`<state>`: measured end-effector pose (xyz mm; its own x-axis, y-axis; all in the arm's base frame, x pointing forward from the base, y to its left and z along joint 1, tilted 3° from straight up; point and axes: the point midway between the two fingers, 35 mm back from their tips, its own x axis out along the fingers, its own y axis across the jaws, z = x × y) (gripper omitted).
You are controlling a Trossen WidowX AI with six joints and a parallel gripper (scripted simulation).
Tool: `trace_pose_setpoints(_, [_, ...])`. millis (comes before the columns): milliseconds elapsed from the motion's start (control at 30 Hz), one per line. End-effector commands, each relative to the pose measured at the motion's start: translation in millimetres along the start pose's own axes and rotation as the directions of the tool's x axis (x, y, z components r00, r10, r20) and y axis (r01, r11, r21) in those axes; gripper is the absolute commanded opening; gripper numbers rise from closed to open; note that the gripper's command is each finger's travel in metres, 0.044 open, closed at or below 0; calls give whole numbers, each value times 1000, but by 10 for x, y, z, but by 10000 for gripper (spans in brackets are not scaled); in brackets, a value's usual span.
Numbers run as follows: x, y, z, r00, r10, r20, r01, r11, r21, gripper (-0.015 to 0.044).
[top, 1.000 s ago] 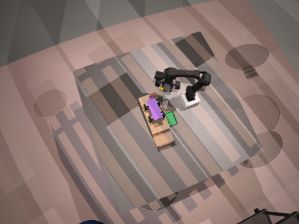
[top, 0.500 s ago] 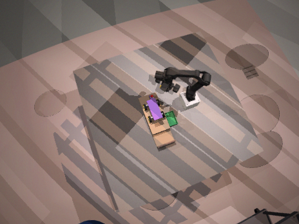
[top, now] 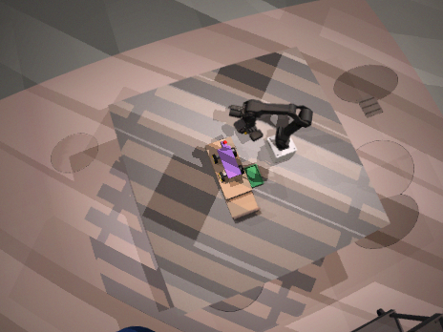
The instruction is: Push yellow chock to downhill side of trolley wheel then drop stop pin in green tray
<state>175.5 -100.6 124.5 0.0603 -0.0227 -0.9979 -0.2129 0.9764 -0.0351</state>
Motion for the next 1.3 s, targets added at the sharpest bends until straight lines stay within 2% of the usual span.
trace_pose_setpoints(0, [-2,-2,-2,1000,-2,0,2,996,88,0])
trace_pose_setpoints(267, [1,36,16,1000,-1,0,1,995,98,0])
trace_pose_setpoints(1267, [43,894,418,1000,6,4,-6,988,152,0])
